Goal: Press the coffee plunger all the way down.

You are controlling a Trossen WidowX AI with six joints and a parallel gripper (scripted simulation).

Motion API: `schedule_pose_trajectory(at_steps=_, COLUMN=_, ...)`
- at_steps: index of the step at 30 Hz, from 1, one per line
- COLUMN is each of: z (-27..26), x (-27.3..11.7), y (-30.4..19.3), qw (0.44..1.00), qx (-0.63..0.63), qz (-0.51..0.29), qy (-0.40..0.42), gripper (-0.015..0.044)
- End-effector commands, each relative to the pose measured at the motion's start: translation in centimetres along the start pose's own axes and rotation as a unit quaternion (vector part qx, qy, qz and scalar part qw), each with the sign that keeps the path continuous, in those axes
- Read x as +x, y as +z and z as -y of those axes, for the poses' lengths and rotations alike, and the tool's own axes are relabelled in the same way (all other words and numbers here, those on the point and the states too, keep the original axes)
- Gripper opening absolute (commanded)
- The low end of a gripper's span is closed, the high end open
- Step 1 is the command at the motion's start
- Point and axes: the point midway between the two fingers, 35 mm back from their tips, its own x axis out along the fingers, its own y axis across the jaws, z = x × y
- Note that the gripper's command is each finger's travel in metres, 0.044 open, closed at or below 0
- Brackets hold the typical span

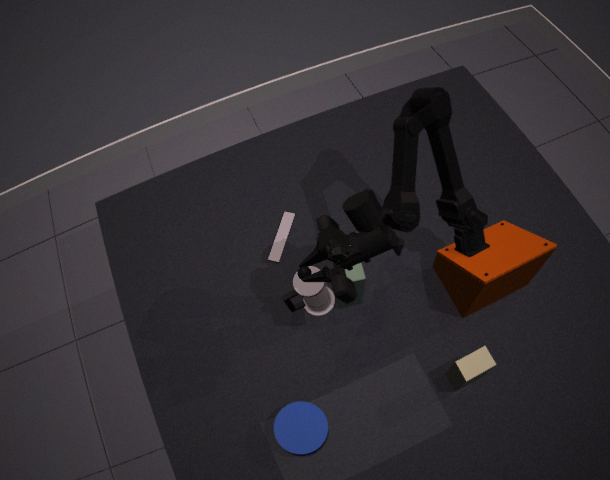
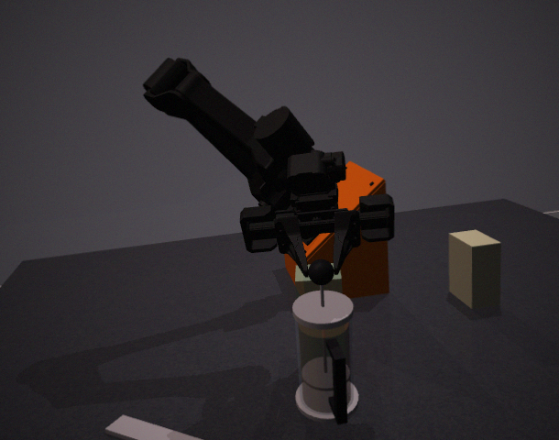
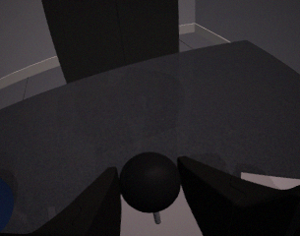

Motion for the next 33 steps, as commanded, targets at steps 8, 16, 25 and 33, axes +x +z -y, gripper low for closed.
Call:
schedule_pose_trajectory(at_steps=8, z=-0.03, x=0.86, y=-1.6, qw=1.0, qx=-0.014, qz=-0.025, qy=-0.004, gripper=0.0122)
schedule_pose_trajectory(at_steps=16, z=-0.1, x=0.96, y=-1.46, qw=1.0, qx=-0.014, qz=-0.025, qy=-0.004, gripper=0.0122)
schedule_pose_trajectory(at_steps=25, z=-0.17, x=1.11, y=-1.33, qw=1.0, qx=-0.014, qz=-0.025, qy=-0.004, gripper=0.0122)
schedule_pose_trajectory(at_steps=33, z=-0.21, x=1.21, y=-1.25, qw=1.0, qx=-0.014, qz=-0.025, qy=-0.004, gripper=0.0122)
